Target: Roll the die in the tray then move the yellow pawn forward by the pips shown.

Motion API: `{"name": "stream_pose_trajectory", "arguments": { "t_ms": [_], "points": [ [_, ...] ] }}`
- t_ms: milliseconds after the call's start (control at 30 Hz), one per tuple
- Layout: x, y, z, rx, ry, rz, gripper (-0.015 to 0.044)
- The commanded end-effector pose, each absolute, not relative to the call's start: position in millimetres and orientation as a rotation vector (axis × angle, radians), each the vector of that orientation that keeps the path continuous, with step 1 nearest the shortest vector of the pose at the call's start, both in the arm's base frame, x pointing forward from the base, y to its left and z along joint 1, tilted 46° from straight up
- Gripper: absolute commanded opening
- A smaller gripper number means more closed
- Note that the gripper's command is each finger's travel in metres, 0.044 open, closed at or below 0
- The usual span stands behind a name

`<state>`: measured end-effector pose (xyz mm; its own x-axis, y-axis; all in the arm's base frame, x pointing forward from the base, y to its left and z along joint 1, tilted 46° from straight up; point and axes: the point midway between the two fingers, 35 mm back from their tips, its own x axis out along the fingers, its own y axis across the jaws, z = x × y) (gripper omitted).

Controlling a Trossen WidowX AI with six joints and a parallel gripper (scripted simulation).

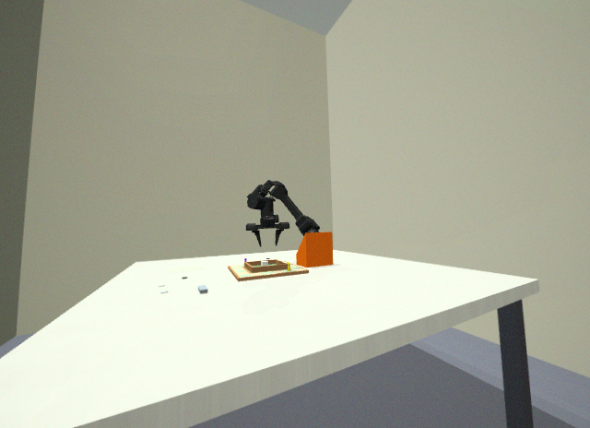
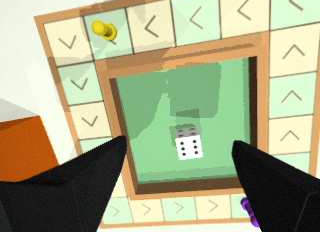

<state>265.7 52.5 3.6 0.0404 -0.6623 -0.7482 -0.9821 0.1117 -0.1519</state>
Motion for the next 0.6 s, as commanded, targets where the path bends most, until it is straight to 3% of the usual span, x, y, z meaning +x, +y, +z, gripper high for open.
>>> {"name": "stream_pose_trajectory", "arguments": {
  "t_ms": [0, 33, 267, 567],
  "points": [
    [247, 69, -30, -1.468, 1.714, 0.362, 0.023],
    [242, 73, -37, -1.422, 1.709, 0.296, 0.0204],
    [209, 92, -83, -1.128, 1.635, -0.11, 0.02],
    [209, 92, -83, -1.12, 1.632, -0.12, 0.02]
  ]
}}
